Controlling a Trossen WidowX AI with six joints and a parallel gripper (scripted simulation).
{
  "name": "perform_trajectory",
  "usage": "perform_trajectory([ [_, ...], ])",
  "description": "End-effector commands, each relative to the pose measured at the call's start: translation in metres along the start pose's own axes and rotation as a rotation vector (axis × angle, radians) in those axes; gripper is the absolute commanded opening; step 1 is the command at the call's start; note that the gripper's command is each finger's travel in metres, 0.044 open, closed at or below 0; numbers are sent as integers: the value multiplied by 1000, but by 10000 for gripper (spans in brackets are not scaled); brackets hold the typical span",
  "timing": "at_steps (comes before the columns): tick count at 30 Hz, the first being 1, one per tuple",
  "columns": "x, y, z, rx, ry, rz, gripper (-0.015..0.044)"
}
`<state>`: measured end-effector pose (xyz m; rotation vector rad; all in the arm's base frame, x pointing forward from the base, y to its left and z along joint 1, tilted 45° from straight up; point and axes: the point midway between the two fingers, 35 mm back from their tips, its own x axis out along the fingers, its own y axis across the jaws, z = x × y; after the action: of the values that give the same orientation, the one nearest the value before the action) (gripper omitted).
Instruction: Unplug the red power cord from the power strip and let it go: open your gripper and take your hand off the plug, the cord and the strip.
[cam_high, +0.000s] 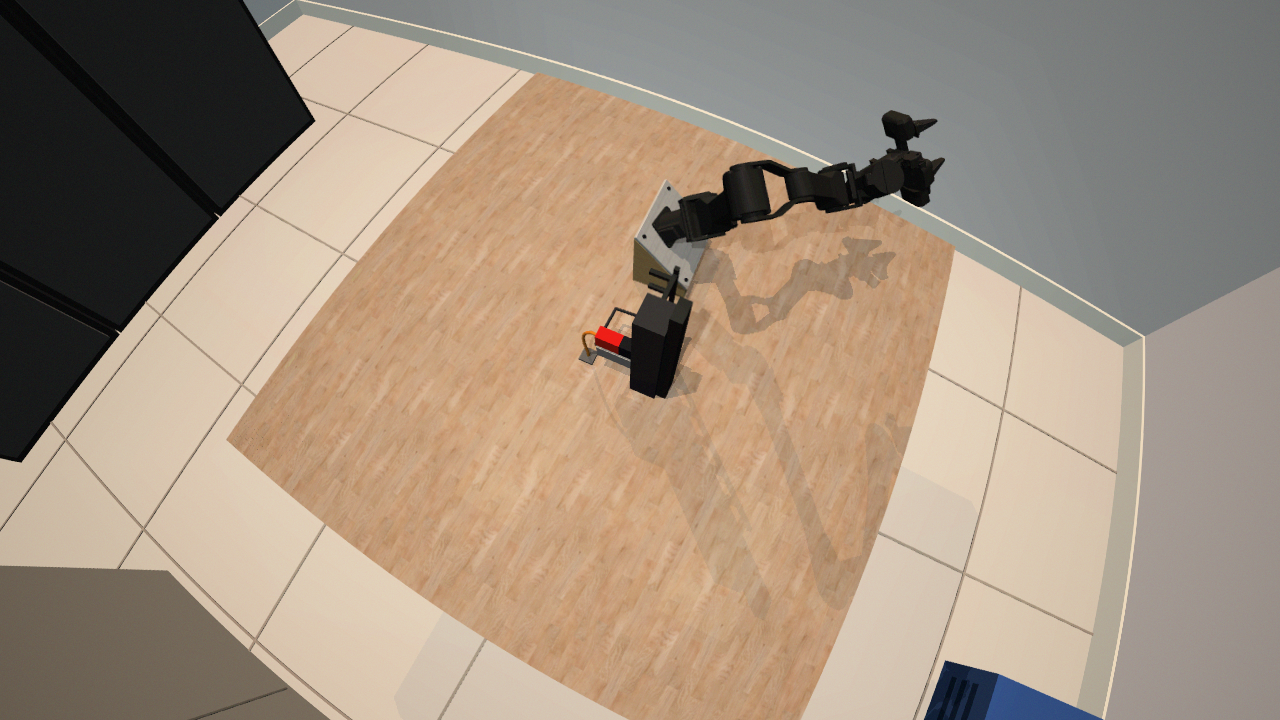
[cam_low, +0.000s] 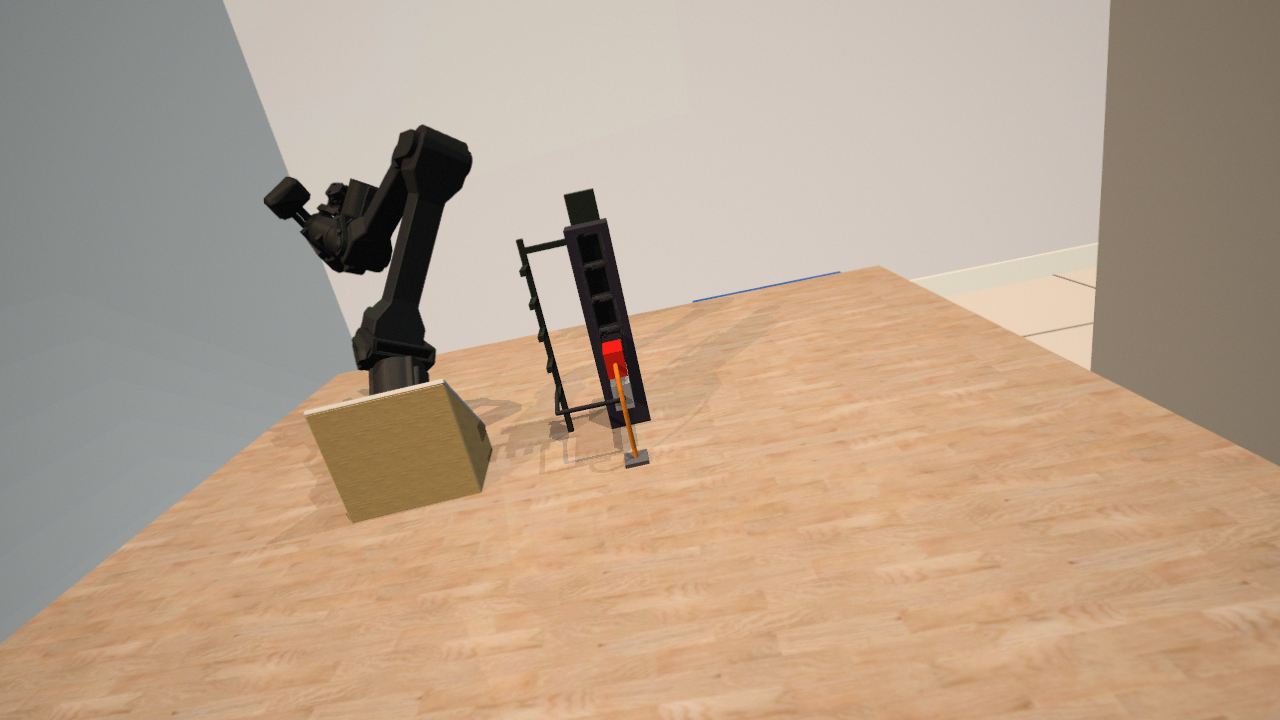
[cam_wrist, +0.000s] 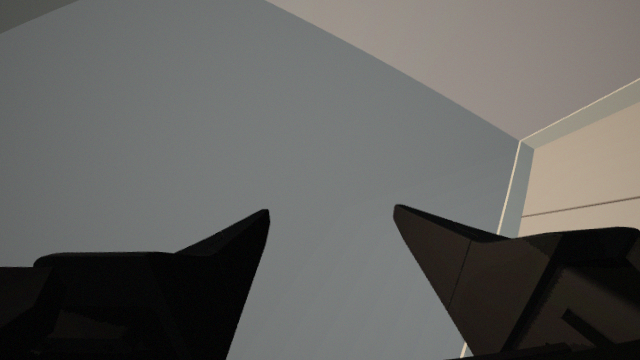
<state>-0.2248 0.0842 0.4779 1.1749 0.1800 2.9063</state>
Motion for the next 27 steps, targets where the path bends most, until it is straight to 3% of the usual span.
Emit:
perform_trajectory([
  [1, 0, -1, 0, -1, 1, -2, 374],
  [9, -4, -47, 2, -104, 37, -151, 164],
  [27, -67, -185, 42, -381, 132, -644, 160],
])
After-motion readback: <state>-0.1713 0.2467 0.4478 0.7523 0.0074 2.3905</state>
